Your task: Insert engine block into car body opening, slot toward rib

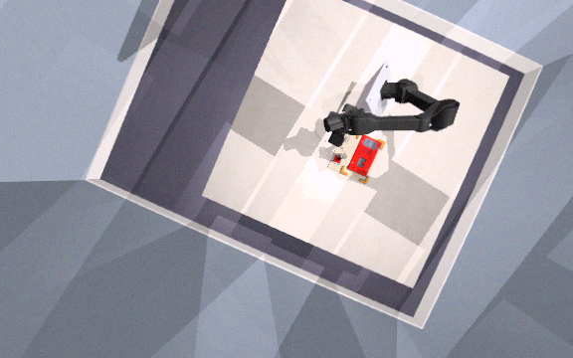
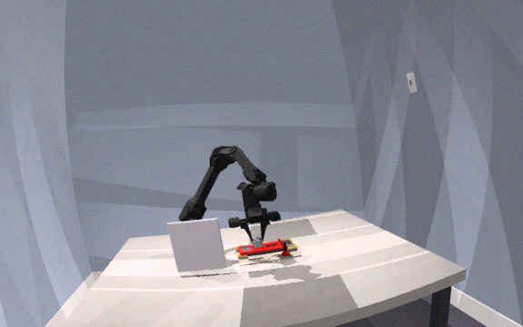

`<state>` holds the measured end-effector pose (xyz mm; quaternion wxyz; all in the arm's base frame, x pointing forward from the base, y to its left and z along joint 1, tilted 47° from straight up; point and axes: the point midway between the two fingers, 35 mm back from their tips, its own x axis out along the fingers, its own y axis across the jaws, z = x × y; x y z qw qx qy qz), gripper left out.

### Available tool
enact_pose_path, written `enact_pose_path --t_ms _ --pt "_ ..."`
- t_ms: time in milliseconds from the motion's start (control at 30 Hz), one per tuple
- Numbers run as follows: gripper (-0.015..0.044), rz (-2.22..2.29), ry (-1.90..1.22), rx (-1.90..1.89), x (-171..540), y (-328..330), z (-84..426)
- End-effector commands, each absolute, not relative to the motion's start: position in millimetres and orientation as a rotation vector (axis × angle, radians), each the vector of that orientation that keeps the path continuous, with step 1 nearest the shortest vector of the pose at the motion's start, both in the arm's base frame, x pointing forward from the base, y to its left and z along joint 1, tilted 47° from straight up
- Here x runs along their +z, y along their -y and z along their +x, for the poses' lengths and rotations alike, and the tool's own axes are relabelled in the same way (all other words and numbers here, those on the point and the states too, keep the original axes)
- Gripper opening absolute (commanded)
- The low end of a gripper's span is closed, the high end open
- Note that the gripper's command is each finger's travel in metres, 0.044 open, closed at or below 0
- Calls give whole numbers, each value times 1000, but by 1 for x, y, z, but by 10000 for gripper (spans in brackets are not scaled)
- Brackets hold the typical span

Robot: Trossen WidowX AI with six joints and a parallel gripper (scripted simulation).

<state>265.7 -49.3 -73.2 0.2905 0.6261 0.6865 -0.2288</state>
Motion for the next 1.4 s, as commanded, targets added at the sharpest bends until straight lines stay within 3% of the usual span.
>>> enact_pose_path --t_ms 0,367,1367 --pt "0 1653 -1832 -604 -63 61 266" --pt "0 1632 -1846 -586 -47 73 264" --pt "0 1240 -1782 -128 -18 12 301"
